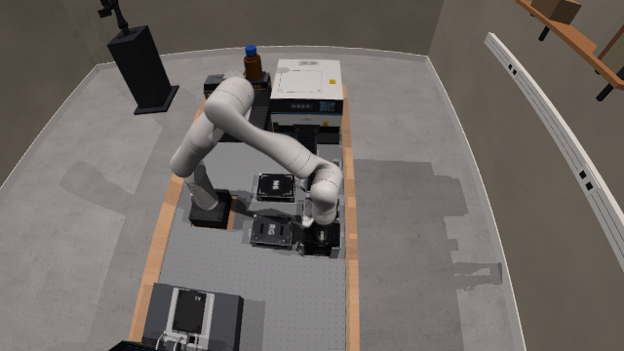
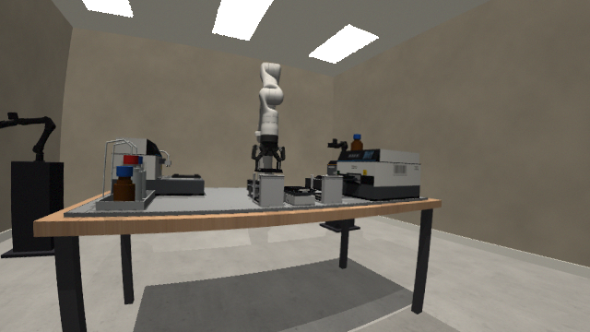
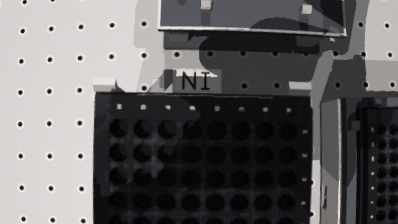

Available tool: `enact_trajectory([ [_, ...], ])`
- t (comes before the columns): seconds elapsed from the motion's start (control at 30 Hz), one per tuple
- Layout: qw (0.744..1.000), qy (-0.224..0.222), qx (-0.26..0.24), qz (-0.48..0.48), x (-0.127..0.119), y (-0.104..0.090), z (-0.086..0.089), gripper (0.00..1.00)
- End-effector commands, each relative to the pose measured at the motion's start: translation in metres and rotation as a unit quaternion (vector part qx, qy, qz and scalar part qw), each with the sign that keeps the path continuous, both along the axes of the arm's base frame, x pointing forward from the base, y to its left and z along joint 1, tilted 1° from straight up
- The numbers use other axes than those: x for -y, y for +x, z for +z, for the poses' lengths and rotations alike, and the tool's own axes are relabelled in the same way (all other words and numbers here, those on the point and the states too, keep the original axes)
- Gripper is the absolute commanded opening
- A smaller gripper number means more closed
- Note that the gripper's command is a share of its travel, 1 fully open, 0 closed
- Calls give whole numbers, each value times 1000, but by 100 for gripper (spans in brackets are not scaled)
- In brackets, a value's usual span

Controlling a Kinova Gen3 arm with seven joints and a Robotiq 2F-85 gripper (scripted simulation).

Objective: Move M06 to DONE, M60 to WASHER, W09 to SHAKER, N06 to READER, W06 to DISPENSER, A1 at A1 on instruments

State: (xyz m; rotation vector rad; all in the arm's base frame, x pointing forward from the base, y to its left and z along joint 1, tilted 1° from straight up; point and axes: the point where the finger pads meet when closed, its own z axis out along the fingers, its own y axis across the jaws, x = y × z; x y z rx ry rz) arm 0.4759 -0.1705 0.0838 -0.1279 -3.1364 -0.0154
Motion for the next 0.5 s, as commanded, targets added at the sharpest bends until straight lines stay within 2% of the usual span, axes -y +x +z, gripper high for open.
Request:
enact_trajectory([
  [0.0, 1000, 0, 1, 0, 0, 1, 5, 94],
  [0.47, 1000, 0, 1, 0, 0, 1, 21, 94],
])
